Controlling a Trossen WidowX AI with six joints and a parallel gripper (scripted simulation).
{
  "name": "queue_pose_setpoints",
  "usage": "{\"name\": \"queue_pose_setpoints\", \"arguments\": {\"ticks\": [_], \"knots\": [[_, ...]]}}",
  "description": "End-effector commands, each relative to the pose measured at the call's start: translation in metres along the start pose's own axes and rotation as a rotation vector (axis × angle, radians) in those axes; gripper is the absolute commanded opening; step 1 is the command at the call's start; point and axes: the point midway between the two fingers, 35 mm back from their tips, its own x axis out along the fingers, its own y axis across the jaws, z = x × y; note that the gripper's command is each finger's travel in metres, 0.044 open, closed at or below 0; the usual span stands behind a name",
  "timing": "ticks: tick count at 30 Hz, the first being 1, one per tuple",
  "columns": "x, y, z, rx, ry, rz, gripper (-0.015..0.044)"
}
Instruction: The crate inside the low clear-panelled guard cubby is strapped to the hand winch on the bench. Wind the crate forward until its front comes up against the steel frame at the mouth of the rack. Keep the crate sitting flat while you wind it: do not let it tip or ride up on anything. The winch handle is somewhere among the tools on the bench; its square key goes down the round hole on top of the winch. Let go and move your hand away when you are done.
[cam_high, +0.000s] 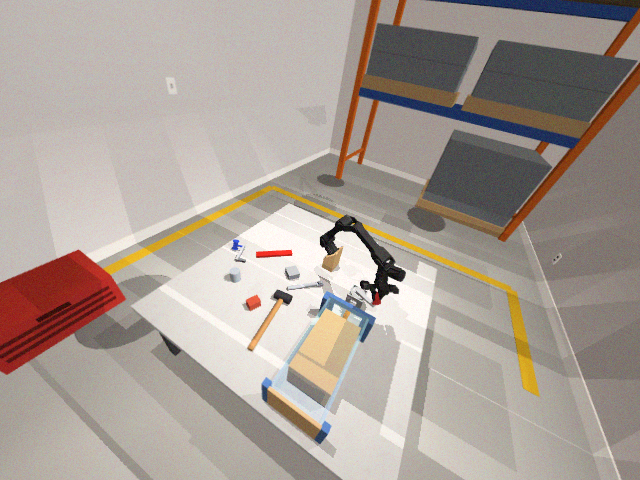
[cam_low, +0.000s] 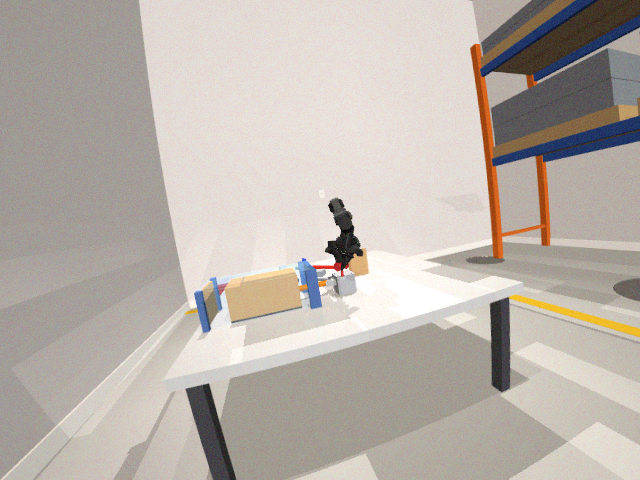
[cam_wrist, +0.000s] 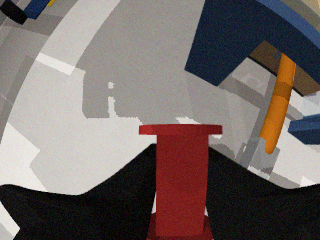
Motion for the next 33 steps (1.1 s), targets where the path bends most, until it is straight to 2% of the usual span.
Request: {"name": "queue_pose_setpoints", "arguments": {"ticks": [1,33], "knots": [[-0.009,0.018,-0.021,-0.035,0.029,0.034,0.0000],[-0.029,0.031,-0.062,-0.037,0.031,0.036,0.0000]]}}
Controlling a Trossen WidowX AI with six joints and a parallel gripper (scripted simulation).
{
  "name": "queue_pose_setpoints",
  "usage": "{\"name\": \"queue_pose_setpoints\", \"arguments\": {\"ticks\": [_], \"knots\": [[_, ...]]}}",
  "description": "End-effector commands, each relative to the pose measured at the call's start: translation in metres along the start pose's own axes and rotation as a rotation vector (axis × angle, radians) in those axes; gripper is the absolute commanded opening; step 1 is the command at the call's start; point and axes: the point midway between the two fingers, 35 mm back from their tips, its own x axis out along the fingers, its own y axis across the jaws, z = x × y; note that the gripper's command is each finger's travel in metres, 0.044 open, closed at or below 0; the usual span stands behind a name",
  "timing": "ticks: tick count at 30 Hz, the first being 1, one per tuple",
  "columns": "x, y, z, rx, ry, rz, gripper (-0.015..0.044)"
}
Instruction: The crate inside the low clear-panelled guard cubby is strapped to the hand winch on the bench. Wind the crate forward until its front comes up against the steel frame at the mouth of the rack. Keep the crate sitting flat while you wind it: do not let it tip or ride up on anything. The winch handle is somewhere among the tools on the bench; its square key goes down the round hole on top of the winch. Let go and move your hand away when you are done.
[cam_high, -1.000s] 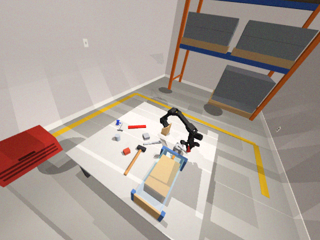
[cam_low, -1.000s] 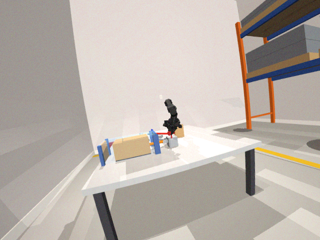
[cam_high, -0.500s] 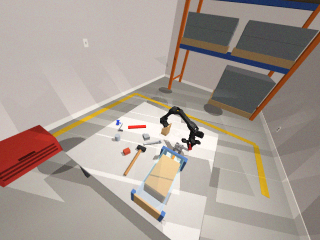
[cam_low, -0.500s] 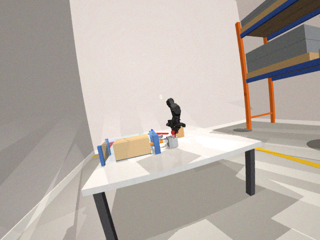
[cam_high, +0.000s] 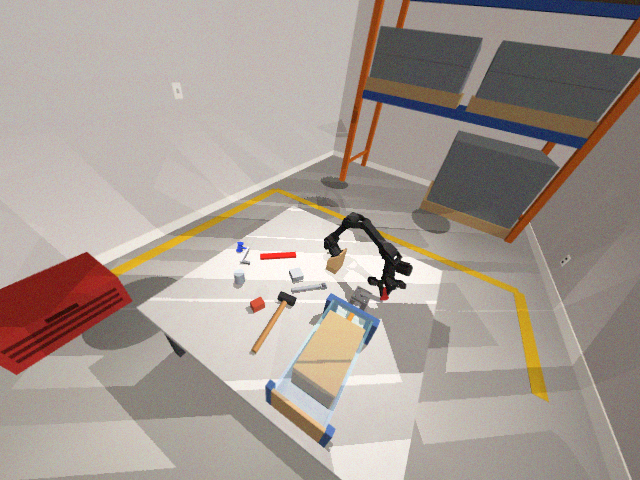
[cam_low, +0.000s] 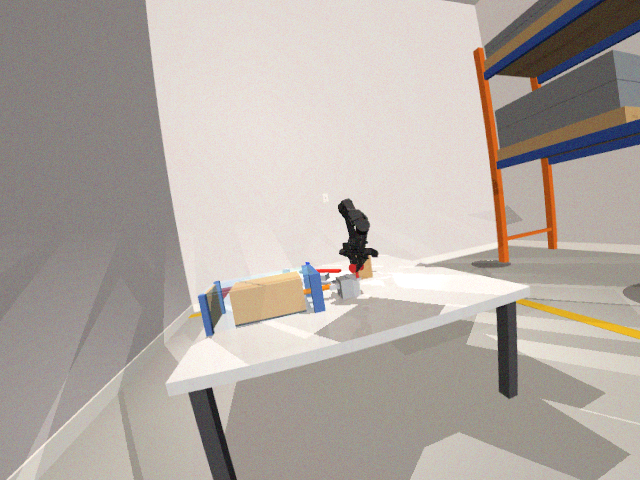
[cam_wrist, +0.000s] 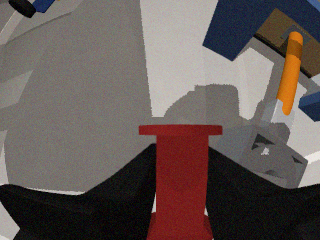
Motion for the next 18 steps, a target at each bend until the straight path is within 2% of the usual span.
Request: {"name": "queue_pose_setpoints", "arguments": {"ticks": [1,18], "knots": [[-0.008,0.005,-0.023,-0.031,0.030,0.008,0.0000],[-0.019,0.003,-0.045,-0.032,0.032,0.009,0.0000]]}}
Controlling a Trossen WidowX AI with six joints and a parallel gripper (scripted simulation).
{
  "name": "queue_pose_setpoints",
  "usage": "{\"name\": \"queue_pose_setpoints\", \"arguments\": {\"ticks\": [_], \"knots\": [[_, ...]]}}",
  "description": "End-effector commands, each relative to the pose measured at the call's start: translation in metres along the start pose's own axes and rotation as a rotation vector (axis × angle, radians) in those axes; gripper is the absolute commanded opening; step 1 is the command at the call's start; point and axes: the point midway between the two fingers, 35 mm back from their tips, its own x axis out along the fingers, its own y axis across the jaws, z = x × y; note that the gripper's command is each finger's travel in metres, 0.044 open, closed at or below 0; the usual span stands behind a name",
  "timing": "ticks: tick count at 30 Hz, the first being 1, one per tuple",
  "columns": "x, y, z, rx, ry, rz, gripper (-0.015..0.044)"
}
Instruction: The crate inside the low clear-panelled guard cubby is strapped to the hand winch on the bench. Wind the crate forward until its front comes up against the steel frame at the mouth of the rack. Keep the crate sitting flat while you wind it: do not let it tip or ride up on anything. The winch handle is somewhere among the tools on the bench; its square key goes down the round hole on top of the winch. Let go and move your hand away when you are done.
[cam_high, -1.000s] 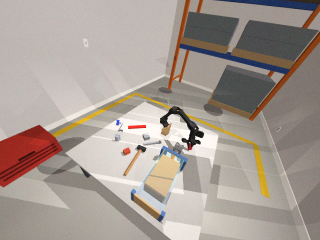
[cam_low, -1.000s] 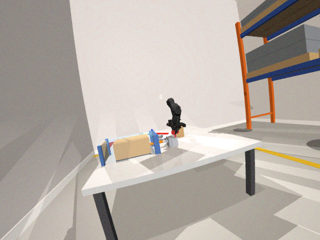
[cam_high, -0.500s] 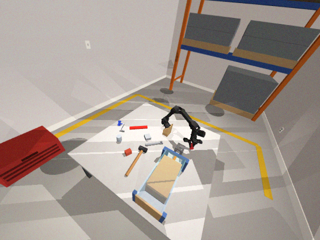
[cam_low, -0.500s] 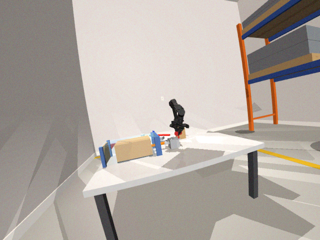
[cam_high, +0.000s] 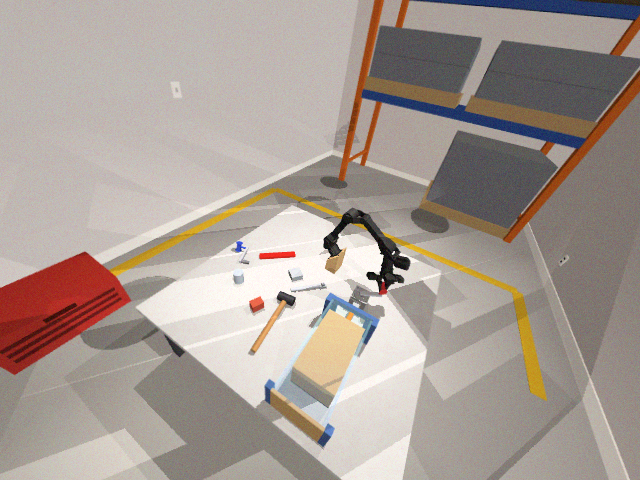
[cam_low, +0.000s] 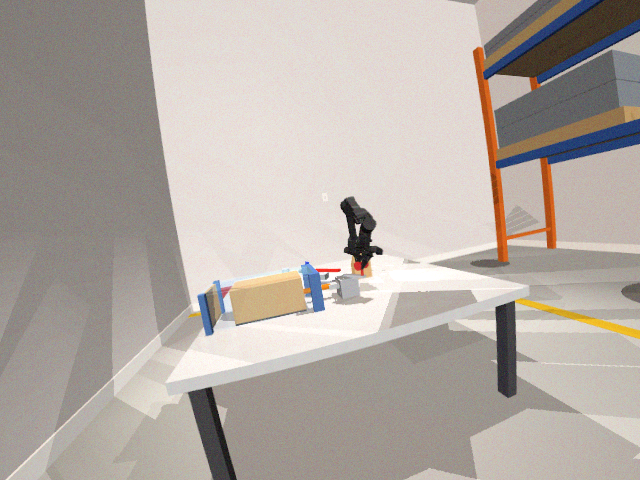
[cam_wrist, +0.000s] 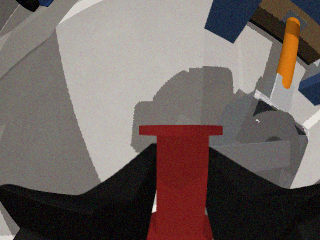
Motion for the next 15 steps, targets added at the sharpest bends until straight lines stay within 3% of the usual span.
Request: {"name": "queue_pose_setpoints", "arguments": {"ticks": [1,15], "knots": [[-0.004,-0.001,-0.016,-0.017,0.022,-0.001,0.0000],[-0.013,-0.008,-0.034,-0.018,0.023,-0.001,0.0000]]}}
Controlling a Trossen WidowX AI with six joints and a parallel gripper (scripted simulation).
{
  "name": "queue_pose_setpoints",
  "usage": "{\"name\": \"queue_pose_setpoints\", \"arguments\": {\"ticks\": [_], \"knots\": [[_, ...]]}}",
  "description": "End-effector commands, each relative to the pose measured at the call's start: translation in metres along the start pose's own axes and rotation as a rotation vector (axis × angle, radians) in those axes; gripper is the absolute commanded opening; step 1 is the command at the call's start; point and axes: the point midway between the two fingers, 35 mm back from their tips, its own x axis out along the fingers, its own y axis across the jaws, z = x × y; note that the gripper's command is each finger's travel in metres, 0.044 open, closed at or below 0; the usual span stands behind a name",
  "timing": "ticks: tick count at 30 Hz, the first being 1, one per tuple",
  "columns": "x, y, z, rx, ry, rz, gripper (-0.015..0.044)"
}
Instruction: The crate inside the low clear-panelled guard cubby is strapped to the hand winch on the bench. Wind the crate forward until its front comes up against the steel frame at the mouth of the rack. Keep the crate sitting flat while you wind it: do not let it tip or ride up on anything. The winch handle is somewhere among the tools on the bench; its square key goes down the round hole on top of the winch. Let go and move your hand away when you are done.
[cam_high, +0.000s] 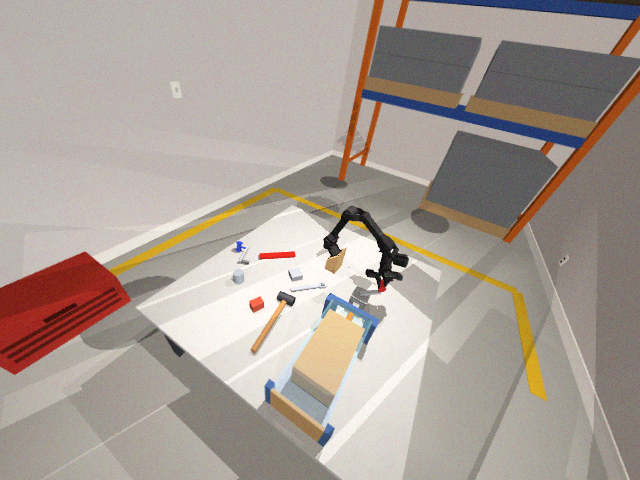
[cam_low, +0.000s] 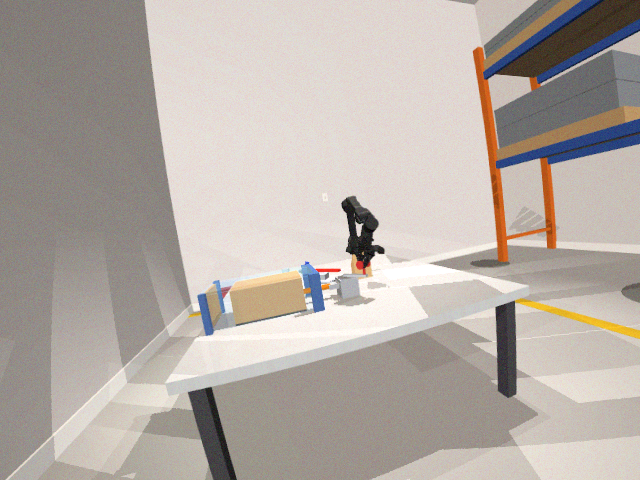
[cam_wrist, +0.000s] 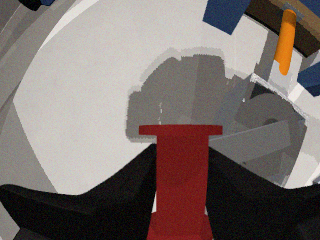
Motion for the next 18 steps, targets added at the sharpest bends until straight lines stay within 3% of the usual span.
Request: {"name": "queue_pose_setpoints", "arguments": {"ticks": [1,18], "knots": [[-0.005,-0.006,-0.018,-0.020,0.027,-0.009,0.0000],[-0.015,-0.019,-0.038,-0.021,0.029,-0.010,0.0000]]}}
